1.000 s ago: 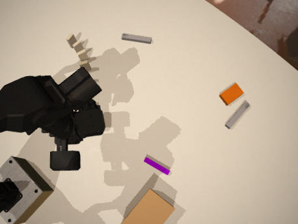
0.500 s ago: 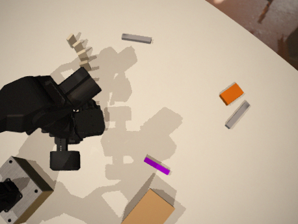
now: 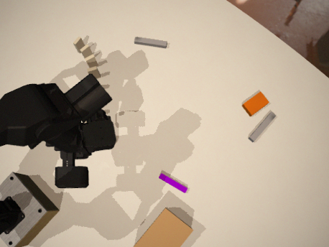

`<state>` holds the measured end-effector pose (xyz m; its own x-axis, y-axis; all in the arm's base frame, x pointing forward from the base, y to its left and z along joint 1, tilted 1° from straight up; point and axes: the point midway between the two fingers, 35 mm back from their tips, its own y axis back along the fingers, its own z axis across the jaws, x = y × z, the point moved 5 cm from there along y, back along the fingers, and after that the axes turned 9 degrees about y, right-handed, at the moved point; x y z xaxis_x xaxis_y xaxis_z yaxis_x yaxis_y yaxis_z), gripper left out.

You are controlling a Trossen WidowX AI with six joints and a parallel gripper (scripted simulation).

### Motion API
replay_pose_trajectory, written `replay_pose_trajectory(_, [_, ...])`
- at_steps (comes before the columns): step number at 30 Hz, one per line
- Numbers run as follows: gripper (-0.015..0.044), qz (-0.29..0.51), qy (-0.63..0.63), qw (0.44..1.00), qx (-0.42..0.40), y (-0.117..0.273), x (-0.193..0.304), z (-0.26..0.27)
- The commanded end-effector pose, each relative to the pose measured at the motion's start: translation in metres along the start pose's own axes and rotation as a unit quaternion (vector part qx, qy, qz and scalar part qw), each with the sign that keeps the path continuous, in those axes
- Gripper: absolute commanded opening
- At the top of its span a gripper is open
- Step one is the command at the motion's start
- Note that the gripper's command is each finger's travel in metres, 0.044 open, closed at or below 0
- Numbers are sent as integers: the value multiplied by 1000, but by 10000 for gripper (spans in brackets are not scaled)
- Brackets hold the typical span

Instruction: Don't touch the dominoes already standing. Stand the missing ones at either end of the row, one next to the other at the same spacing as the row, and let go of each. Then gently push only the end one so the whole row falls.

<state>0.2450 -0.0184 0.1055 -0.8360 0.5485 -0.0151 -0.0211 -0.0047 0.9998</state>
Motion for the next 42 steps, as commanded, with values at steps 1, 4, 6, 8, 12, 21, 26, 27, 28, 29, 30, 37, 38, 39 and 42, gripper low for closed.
replay_pose_trajectory(1, [0, 0, -3, 1000, -2, 0, 0, 0])
replay_pose_trajectory(4, [0, 0, -3, 1000, -2, 0, 0, 0])
replay_pose_trajectory(6, [0, -1, -3, 1000, -2, -11, -1, 1])
replay_pose_trajectory(8, [0, 0, -3, 1000, -2, -41, -3, 2])
replay_pose_trajectory(12, [0, 0, -3, 1000, -1, -80, 0, 0])
replay_pose_trajectory(21, [0, 0, -3, 1000, -2, -80, -2, 6])
replay_pose_trajectory(26, [0, 0, -3, 1000, -2, -80, -3, 14])
replay_pose_trajectory(27, [0, 0, -3, 1000, -2, -80, -4, 16])
replay_pose_trajectory(28, [0, 0, -3, 1000, -2, -80, -4, 17])
replay_pose_trajectory(29, [0, 0, -3, 1000, -2, -80, -4, 19])
replay_pose_trajectory(30, [0, 0, -3, 1000, -2, -80, -5, 20])
replay_pose_trajectory(37, [0, 0, -3, 1000, -3, -79, -6, 32])
replay_pose_trajectory(38, [0, 0, -3, 1000, -3, -79, -7, 33])
replay_pose_trajectory(39, [0, 0, -3, 1000, -3, -79, -7, 35])
replay_pose_trajectory(42, [0, -1, -3, 1000, -3, -78, -6, 33])
